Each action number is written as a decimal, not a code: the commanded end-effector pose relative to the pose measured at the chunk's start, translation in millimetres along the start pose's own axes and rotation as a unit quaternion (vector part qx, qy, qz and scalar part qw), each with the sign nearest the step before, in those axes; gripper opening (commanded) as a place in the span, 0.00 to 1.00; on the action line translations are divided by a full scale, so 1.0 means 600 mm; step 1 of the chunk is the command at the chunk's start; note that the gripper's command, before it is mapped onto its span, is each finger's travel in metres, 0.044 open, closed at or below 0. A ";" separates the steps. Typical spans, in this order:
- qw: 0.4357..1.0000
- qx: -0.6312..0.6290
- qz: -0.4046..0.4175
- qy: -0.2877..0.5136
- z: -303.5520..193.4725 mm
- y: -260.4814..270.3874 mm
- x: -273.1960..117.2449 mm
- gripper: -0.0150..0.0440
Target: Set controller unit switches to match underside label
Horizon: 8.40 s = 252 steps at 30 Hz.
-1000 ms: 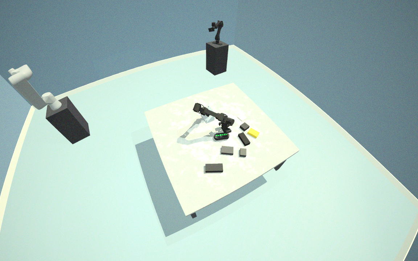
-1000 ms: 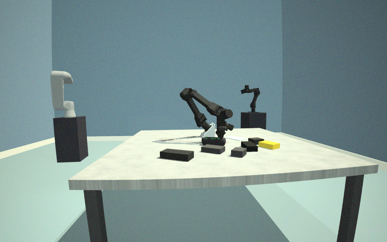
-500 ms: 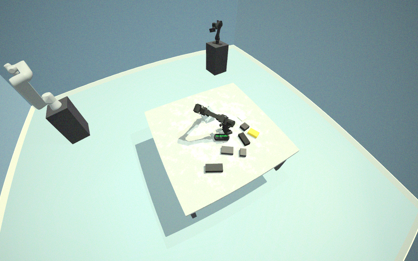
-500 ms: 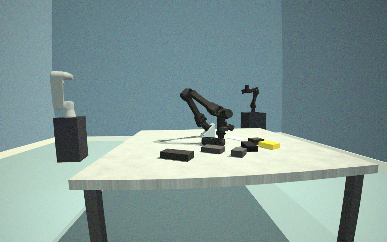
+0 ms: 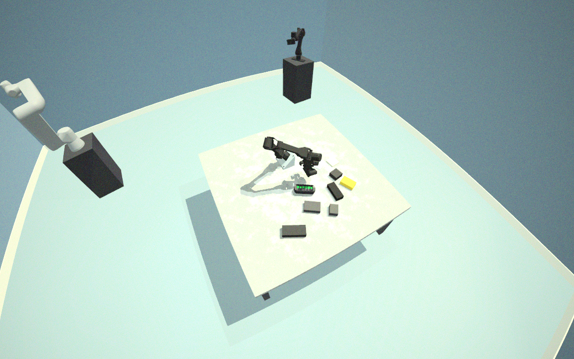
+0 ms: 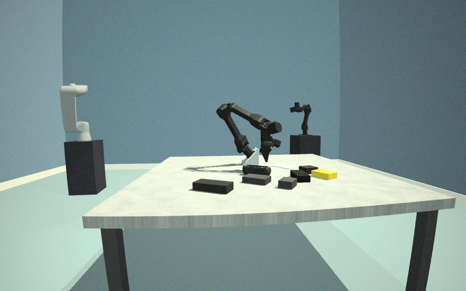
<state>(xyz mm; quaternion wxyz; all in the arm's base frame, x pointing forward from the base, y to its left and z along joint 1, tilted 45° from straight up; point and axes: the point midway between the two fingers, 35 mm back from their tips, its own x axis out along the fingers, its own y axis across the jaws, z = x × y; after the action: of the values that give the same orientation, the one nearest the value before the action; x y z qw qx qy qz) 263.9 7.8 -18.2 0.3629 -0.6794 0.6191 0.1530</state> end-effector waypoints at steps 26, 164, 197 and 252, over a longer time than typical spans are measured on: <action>0.988 0.147 0.018 0.049 -0.006 -0.082 0.024 0.25; 0.963 0.219 0.148 0.040 -0.118 -0.123 -0.005 0.25; 0.964 0.220 0.148 0.040 -0.118 -0.103 0.062 0.25; 0.964 0.219 0.148 0.039 -0.089 -0.116 0.067 0.25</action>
<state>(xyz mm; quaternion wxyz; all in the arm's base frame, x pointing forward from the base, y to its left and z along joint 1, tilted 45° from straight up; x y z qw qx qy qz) 326.6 -56.3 16.4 0.4546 -0.4887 0.7436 0.0389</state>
